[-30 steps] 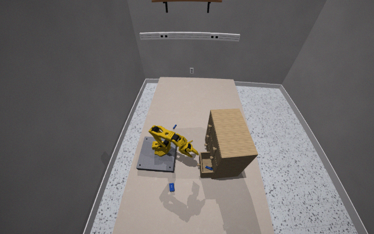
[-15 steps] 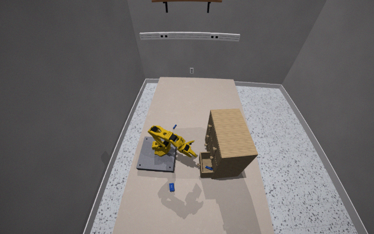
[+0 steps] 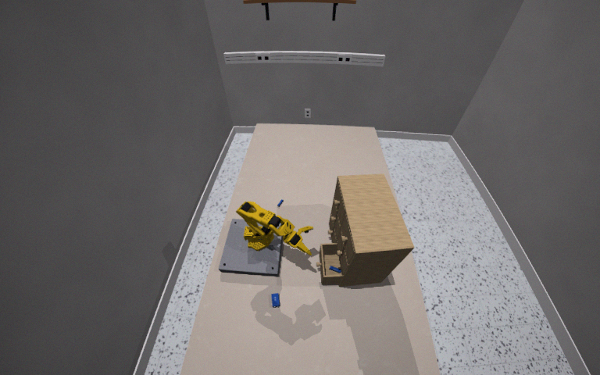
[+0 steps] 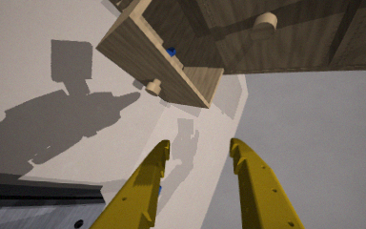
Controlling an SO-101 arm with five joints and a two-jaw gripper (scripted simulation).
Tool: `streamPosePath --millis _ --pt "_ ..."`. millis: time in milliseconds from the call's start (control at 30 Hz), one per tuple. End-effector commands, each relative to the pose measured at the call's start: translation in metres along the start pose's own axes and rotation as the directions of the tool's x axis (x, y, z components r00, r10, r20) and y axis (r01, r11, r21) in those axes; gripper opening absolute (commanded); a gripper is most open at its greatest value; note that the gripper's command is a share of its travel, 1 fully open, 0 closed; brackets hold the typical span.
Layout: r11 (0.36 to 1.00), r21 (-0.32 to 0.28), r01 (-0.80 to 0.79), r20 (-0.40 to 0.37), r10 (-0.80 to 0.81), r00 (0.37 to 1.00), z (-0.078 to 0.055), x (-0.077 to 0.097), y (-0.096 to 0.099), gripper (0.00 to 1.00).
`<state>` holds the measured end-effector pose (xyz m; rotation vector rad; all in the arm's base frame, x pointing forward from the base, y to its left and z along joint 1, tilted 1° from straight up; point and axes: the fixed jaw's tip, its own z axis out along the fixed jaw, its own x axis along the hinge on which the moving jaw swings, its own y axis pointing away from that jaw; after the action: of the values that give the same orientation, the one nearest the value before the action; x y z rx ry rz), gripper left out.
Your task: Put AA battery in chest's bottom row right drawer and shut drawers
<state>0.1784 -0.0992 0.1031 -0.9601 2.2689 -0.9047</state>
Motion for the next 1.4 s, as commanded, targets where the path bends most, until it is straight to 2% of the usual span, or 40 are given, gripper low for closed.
streamPosePath --millis 0,233,467,567,1033,1100,1367 --pt "0.998 0.016 -0.065 -0.003 0.065 0.998 0.0 0.002 0.002 0.24" --pt "0.969 0.049 -0.241 0.006 0.241 0.97 0.0 0.004 0.004 0.23" --pt "0.909 0.079 -0.409 0.027 0.409 0.912 0.001 0.006 0.007 0.23" --pt "0.898 0.082 -0.432 0.03 0.431 0.902 0.001 0.006 0.007 0.23" --pt "0.685 0.117 -0.719 0.101 0.712 0.695 0.003 0.011 0.011 0.23" --pt "0.685 0.117 -0.719 0.101 0.712 0.695 0.003 0.011 0.011 0.23" --pt "0.524 0.118 -0.844 0.153 0.83 0.537 0.005 0.013 0.012 0.23"
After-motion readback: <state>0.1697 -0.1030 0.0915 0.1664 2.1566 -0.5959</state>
